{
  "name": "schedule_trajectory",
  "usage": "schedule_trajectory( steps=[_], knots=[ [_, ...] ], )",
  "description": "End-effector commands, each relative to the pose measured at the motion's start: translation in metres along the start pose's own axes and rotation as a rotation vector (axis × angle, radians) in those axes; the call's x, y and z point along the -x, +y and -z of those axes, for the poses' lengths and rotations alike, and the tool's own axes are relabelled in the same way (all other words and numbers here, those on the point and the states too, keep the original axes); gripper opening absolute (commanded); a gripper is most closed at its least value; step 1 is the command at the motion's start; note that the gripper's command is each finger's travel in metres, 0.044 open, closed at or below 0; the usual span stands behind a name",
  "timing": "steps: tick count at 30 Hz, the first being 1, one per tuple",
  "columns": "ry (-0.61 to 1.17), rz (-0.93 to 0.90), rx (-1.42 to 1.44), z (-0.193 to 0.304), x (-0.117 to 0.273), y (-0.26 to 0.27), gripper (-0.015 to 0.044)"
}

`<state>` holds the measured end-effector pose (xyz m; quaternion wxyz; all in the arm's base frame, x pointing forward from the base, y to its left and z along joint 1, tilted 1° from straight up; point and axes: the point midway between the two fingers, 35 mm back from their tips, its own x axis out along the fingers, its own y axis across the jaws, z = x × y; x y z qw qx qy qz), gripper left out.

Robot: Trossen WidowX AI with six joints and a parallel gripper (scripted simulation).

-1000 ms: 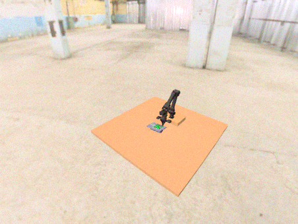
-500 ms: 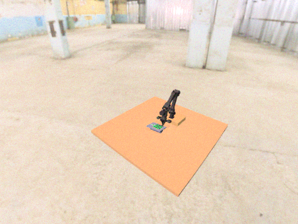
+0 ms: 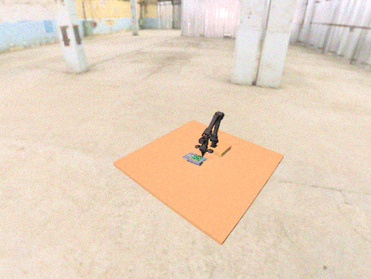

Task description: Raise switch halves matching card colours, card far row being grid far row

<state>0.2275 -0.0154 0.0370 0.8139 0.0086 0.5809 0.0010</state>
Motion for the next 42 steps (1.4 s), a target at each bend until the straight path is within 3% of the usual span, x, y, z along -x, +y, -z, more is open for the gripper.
schedule_trajectory(
  steps=[1, 27, 33, 42],
  knots=[
    [0.000, 0.004, -0.001, 0.000, -0.001, -0.001, 0.0000],
    [0.000, 0.004, -0.001, 0.000, -0.004, -0.001, 0.0000],
    [0.026, 0.004, -0.001, -0.003, 0.058, 0.000, 0.0000],
    [0.027, 0.006, -0.001, -0.003, 0.061, -0.019, 0.0000]
  ],
)
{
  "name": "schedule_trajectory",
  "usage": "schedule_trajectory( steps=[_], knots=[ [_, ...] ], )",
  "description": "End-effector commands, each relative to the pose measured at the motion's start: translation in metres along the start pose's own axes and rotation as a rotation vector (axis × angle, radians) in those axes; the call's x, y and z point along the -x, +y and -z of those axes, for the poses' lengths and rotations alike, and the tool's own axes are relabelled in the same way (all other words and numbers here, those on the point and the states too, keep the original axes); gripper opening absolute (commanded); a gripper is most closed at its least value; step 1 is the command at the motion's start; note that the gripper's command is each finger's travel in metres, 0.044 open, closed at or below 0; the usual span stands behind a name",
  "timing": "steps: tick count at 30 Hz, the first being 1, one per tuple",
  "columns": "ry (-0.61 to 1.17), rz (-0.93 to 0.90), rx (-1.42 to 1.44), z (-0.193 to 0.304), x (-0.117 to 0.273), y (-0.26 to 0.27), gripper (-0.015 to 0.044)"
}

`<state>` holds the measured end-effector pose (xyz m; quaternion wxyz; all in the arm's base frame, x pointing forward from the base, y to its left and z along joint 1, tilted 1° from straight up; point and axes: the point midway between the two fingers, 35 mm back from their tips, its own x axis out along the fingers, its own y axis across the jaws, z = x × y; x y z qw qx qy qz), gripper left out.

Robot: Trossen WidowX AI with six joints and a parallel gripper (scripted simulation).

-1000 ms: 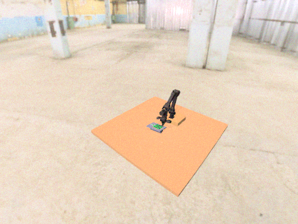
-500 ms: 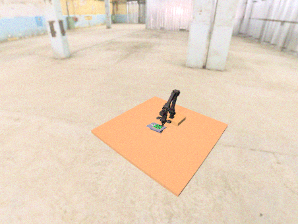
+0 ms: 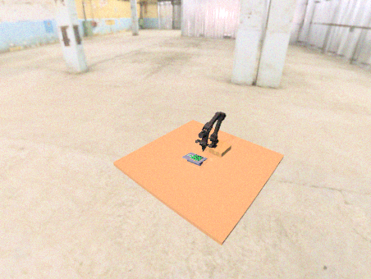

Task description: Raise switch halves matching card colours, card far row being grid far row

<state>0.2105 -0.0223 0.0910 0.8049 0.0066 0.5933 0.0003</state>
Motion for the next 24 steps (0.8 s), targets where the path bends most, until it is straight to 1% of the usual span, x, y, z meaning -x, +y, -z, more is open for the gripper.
schedule_trajectory(
  steps=[1, 4, 8, 14, 17, 24],
  knots=[
    [-0.004, 0.003, -0.003, -0.001, 0.004, -0.016, 0.0000],
    [-0.005, 0.003, -0.003, -0.001, 0.002, -0.018, 0.0000],
    [-0.029, 0.003, -0.003, 0.000, -0.029, -0.018, 0.0000],
    [-0.030, 0.003, -0.003, 0.000, -0.031, -0.018, 0.0000],
    [-0.031, 0.003, -0.003, 0.000, -0.040, -0.018, 0.0000],
    [-0.031, 0.003, -0.003, 0.000, -0.045, -0.018, 0.0000]
  ],
)
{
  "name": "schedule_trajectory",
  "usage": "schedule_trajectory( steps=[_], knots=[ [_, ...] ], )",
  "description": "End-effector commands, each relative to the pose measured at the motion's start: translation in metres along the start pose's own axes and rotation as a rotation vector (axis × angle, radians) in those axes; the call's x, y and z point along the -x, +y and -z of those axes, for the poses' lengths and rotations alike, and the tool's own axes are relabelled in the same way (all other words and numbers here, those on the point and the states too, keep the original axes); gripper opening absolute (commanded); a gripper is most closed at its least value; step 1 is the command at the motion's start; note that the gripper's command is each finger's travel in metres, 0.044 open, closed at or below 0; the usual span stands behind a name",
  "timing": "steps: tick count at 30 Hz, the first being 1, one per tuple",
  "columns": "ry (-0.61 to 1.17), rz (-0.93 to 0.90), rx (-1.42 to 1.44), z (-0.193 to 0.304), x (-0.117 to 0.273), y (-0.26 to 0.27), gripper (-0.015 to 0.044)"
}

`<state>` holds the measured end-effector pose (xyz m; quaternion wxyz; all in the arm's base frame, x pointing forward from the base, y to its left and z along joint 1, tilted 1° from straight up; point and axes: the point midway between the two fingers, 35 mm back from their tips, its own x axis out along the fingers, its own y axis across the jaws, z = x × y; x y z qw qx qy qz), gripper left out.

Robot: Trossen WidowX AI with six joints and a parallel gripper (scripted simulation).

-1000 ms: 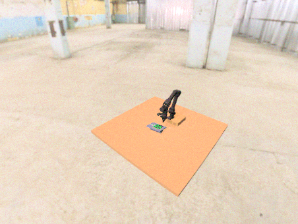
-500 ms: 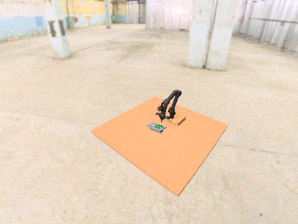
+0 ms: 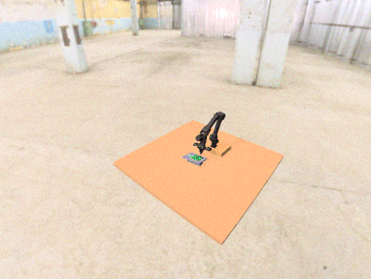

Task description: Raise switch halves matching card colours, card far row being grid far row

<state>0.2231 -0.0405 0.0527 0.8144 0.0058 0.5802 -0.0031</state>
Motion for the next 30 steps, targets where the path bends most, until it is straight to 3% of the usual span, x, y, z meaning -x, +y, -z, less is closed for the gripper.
schedule_trajectory(
  steps=[1, 30],
  knots=[
    [0.002, -0.004, 0.000, 0.0011, -0.0058, 0.0006, 0.0000],
    [0.002, -0.004, 0.000, 0.0013, -0.0149, 0.0007, 0.0000]
  ],
)
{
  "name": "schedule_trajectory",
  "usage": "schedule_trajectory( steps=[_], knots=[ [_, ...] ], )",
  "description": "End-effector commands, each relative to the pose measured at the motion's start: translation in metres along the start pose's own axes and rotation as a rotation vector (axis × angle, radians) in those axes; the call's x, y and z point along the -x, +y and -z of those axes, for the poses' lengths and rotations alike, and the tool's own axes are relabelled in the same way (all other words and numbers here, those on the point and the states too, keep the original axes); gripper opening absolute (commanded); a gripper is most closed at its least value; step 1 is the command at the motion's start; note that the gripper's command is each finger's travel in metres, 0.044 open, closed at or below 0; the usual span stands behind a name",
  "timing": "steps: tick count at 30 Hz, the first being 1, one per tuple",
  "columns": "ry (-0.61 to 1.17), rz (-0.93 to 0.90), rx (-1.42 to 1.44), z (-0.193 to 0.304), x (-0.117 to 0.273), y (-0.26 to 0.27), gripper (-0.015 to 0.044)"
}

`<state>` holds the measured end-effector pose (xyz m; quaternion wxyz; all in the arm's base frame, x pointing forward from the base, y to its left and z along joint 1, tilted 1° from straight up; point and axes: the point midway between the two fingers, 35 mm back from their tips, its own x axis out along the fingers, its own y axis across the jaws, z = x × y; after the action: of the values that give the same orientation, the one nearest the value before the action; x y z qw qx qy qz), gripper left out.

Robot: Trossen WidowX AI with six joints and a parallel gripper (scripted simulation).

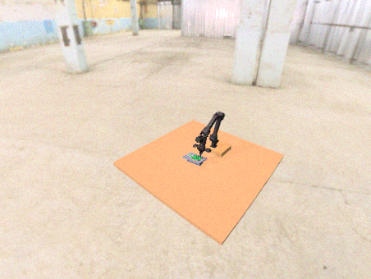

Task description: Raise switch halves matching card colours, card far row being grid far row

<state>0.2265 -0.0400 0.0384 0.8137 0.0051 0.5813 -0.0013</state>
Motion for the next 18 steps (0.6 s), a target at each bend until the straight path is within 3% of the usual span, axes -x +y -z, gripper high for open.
schedule_trajectory(
  steps=[1, 18],
  knots=[
    [-0.001, -0.001, -0.003, -0.0001, -0.0004, 0.0002, 0.0000],
    [-0.001, -0.001, -0.003, 0.0000, -0.0027, 0.0002, 0.0000]
  ],
)
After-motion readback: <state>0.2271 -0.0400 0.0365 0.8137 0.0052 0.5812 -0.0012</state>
